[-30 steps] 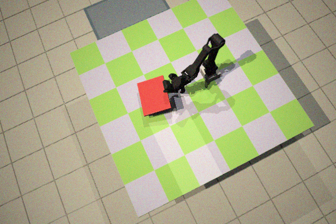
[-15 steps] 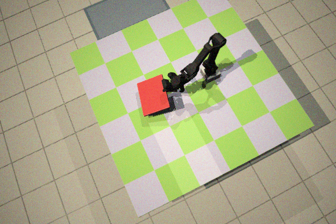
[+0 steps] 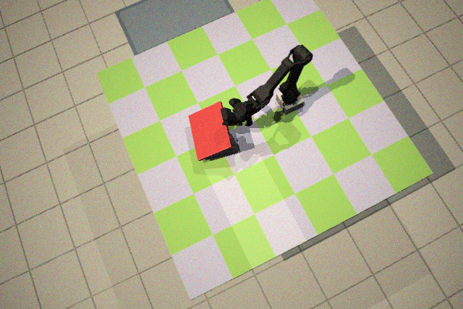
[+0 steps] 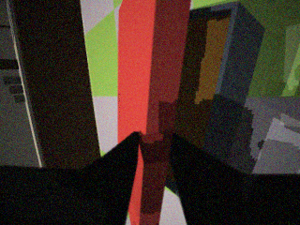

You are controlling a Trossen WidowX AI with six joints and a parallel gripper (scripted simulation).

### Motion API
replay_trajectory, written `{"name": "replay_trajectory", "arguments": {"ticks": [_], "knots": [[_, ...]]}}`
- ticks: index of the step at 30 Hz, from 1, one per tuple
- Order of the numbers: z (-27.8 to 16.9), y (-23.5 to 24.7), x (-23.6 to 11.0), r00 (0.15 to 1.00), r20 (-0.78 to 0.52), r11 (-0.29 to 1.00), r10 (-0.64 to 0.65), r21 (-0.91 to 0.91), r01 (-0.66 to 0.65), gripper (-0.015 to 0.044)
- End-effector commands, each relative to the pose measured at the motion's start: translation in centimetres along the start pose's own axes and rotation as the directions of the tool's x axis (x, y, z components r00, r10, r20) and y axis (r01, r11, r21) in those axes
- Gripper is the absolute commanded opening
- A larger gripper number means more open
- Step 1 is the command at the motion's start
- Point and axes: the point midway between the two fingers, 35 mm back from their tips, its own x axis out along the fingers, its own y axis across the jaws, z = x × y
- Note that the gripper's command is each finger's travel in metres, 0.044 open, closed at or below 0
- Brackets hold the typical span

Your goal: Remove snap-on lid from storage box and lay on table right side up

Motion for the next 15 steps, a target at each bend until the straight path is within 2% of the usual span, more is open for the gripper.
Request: {"name": "replay_trajectory", "arguments": {"ticks": [1, 15], "knots": [[-0.1, 0.9, -0.2, 1.000, -0.005, 1.000, 0.004, -0.003, -0.004, 0.0000], [-0.1, 3.2, -0.4, 1.000, -0.005, 1.000, 0.005, -0.003, -0.005, 0.0000]]}}
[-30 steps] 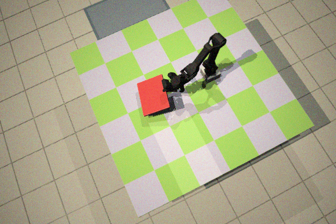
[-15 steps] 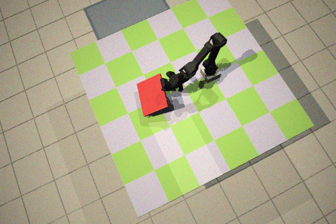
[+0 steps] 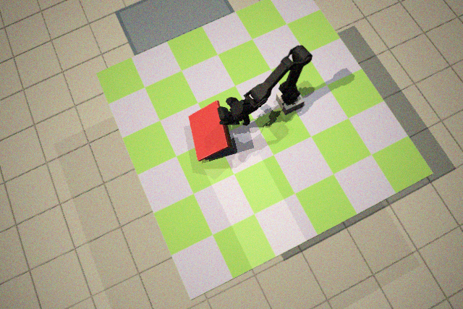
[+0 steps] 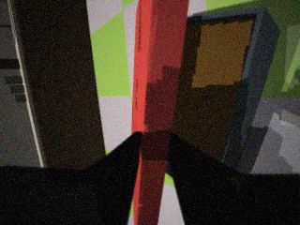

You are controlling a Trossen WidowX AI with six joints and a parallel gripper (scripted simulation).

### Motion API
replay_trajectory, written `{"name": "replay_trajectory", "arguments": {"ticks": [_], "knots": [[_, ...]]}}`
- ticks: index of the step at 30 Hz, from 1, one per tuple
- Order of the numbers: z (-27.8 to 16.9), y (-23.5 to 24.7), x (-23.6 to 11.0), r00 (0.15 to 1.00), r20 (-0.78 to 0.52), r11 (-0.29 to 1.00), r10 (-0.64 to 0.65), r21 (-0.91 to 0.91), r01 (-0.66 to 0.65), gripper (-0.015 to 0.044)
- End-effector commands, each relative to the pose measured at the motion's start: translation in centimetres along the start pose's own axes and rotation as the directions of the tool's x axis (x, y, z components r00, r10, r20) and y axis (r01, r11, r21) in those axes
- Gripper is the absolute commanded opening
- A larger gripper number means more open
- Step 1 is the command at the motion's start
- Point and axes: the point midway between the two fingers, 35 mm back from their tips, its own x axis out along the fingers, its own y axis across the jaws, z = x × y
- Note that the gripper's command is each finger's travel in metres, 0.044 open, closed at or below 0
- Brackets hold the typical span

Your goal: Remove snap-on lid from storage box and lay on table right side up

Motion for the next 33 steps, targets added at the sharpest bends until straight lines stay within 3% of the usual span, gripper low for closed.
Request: {"name": "replay_trajectory", "arguments": {"ticks": [1, 33], "knots": [[-0.1, 1.1, -0.1, 1.000, -0.004, 1.000, 0.007, -0.002, -0.007, 0.0000], [-0.1, 5.1, -1.8, 1.000, -0.004, 1.000, 0.008, -0.002, -0.008, 0.0000]]}}
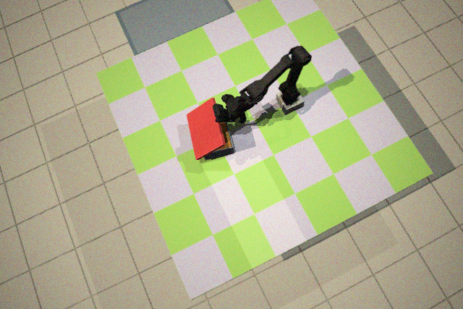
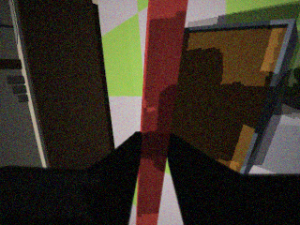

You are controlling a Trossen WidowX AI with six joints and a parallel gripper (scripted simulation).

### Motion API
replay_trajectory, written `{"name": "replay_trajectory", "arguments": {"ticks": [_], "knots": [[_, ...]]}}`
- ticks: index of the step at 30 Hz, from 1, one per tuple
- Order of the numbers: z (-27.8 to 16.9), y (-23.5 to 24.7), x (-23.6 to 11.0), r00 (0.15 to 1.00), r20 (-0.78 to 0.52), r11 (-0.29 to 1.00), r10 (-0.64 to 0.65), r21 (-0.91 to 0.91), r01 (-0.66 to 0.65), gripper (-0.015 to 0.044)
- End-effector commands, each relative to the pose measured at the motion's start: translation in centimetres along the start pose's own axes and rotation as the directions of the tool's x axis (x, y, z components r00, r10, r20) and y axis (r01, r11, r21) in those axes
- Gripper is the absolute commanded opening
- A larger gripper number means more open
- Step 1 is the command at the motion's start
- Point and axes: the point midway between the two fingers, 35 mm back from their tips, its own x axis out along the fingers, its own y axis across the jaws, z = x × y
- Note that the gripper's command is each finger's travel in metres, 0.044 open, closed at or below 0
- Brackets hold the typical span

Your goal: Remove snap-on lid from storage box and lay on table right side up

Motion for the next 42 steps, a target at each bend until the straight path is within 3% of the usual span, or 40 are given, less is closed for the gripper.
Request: {"name": "replay_trajectory", "arguments": {"ticks": [1, 25, 42], "knots": [[-0.1, 1.0, -0.6, 1.000, -0.004, 1.000, 0.014, -0.002, -0.014, 0.0000], [0.0, 2.8, -2.2, 1.000, -0.004, 1.000, 0.014, -0.002, -0.014, 0.0000], [3.4, 2.0, -2.3, 1.000, -0.002, 1.000, 0.014, -0.004, -0.014, 0.0000]]}}
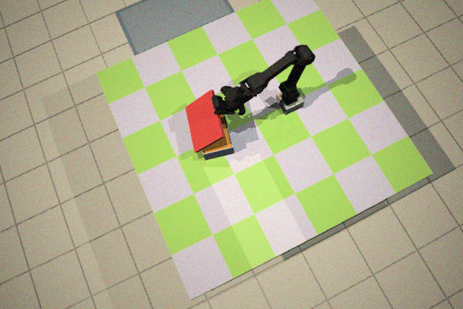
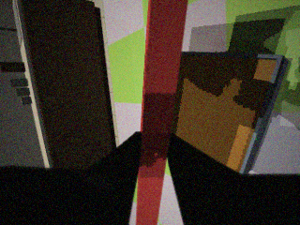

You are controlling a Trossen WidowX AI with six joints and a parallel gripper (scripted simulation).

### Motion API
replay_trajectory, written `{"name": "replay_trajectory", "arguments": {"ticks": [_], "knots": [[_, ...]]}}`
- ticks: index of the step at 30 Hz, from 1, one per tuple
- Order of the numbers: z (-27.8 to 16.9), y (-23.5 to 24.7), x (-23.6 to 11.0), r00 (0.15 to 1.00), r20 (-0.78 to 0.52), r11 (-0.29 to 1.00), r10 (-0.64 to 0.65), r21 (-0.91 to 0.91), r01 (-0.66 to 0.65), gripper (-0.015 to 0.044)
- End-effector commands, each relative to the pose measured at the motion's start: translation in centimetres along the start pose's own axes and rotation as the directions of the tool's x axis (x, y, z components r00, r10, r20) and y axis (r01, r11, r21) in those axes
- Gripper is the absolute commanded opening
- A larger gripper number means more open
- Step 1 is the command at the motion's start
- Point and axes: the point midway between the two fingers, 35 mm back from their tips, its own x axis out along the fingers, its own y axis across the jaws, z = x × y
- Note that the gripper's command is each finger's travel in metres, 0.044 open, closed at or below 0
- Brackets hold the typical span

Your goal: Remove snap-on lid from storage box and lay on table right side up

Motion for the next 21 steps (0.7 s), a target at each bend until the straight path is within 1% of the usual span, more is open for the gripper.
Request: {"name": "replay_trajectory", "arguments": {"ticks": [1, 21], "knots": [[0.9, 0.2, -0.3, 1.000, -0.005, 1.000, 0.013, -0.003, -0.013, 0.0000], [4.8, -0.1, -0.7, 1.000, -0.003, 1.000, 0.013, -0.006, -0.013, 0.0000]]}}
